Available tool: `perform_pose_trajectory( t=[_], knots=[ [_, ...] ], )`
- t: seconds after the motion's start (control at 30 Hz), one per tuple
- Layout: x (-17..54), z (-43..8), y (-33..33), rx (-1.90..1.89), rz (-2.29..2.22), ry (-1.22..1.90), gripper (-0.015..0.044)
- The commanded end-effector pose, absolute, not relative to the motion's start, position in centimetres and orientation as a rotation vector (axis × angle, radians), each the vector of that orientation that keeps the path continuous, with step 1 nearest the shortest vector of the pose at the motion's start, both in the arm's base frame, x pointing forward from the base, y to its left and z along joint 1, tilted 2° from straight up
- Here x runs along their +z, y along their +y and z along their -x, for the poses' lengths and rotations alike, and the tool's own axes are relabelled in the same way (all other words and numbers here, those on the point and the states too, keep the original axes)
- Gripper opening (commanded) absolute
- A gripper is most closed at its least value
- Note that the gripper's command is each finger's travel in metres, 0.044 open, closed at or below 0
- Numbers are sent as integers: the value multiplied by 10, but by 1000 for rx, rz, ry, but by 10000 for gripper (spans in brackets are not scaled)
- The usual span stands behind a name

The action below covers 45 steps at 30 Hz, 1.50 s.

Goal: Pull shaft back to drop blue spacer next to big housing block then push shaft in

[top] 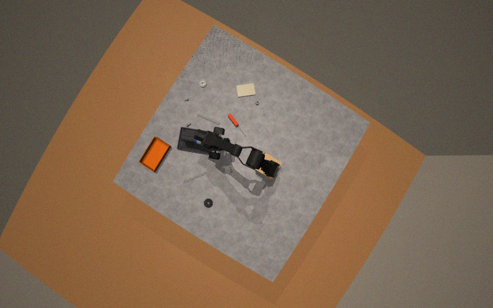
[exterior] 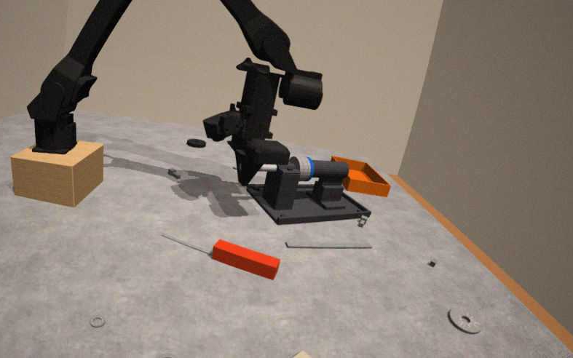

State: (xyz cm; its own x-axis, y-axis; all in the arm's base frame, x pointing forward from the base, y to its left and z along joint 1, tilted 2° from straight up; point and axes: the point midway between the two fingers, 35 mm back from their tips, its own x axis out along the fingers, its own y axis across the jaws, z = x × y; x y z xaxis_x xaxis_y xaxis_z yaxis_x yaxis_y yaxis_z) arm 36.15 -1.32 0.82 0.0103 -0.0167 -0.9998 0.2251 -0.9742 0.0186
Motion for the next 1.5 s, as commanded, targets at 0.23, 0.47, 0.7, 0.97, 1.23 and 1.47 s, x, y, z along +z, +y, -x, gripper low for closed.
perform_pose_trajectory(
  t=[0.23, 0.47, 0.7, 0.97, 1.23, 1.47],
  knots=[
    [8, -360, -14, -2085, -2096, 222, 0],
    [8, -359, -14, -2085, -2096, 222, 0],
    [8, -358, -14, -2085, -2096, 222, 0],
    [8, -358, -14, -2085, -2096, 222, 0],
    [8, -357, -15, -2085, -2095, 222, 0],
    [8, -356, -15, -2085, -2095, 222, 0]
  ],
)
